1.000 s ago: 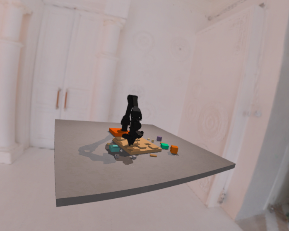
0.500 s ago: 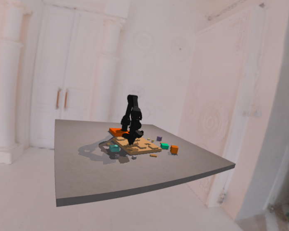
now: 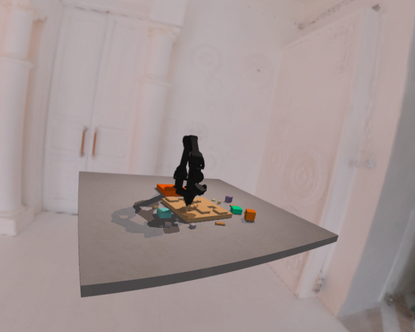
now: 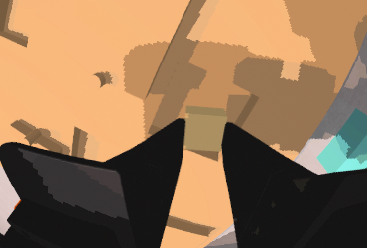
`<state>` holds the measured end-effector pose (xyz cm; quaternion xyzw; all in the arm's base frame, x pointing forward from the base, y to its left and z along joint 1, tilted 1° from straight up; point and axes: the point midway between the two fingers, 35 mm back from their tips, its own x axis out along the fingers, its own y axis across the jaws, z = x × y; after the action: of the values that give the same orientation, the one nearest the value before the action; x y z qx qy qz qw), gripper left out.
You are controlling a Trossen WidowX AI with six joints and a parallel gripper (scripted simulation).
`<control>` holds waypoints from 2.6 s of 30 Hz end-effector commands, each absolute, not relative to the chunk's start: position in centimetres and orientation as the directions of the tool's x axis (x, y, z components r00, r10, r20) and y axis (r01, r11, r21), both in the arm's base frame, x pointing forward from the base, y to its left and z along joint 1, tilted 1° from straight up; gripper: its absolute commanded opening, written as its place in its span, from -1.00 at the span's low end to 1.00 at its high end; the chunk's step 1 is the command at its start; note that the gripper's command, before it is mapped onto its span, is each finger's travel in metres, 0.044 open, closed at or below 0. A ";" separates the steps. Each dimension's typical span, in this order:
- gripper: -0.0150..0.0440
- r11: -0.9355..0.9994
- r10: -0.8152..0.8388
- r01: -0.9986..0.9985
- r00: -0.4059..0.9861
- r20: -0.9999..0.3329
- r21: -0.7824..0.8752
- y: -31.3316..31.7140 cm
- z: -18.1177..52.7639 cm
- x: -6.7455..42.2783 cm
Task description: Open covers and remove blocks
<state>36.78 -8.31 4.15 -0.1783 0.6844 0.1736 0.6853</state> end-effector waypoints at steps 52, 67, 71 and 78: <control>-0.22 0.875 -0.010 -0.484 0.007 -1.000 -0.012 -13.6 11.6 34.5; -0.22 0.875 -0.014 -0.484 0.005 -1.000 -0.015 -18.6 11.6 31.5; -0.22 0.875 -0.016 -0.484 0.004 -1.000 -0.016 -19.9 11.6 30.5; -0.22 0.875 -0.017 -0.484 0.002 -1.000 -0.016 -21.9 11.6 28.8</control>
<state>29.78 -20.91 11.62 -0.1811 0.6844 0.1713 0.6852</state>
